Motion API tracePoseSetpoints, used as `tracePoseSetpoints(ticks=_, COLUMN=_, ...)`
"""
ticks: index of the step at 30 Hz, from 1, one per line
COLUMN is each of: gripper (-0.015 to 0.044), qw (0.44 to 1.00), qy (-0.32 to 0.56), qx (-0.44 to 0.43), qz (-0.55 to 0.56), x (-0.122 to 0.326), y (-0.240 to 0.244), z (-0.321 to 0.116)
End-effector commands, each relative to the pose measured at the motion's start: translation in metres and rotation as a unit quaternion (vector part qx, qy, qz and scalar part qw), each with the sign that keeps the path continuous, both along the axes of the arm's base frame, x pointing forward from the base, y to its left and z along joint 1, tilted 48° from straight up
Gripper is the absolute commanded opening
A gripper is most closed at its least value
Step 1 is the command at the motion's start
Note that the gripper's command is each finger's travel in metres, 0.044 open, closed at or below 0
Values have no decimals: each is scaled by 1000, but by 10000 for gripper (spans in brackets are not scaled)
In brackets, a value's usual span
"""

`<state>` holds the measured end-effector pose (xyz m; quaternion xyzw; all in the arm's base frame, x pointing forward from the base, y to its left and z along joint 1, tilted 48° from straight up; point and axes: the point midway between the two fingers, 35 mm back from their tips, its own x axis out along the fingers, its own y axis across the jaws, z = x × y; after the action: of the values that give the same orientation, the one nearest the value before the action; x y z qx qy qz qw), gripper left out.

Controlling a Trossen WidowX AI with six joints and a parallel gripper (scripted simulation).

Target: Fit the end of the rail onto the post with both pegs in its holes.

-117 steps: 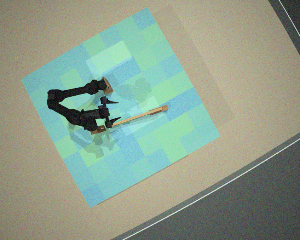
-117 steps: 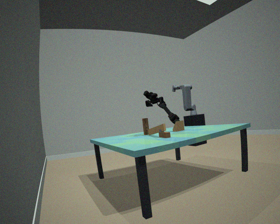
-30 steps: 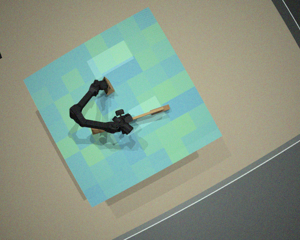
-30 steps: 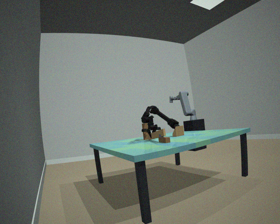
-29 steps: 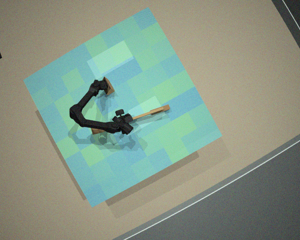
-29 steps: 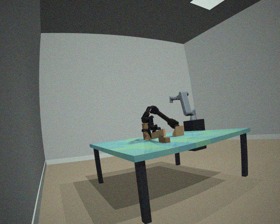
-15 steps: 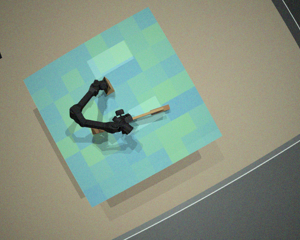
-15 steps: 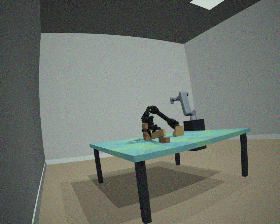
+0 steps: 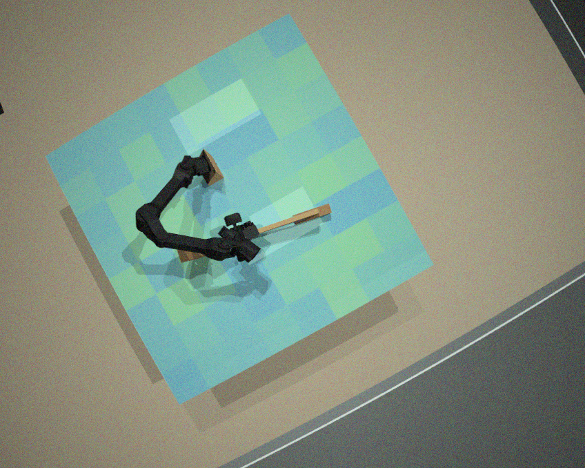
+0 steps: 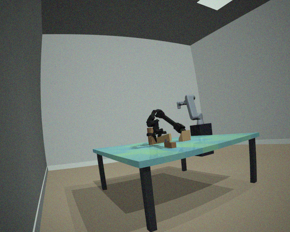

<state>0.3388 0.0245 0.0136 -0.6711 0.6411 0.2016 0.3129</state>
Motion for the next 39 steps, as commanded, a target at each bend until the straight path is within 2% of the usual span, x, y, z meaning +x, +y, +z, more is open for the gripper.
tracePoseSetpoints(ticks=1, gripper=0, qw=1000, qy=-1, qx=2, qz=2, x=0, y=5, z=2)
tracePoseSetpoints(ticks=39, gripper=0, qw=1000, qy=-1, qx=3, qz=2, x=-1, y=19, z=15)
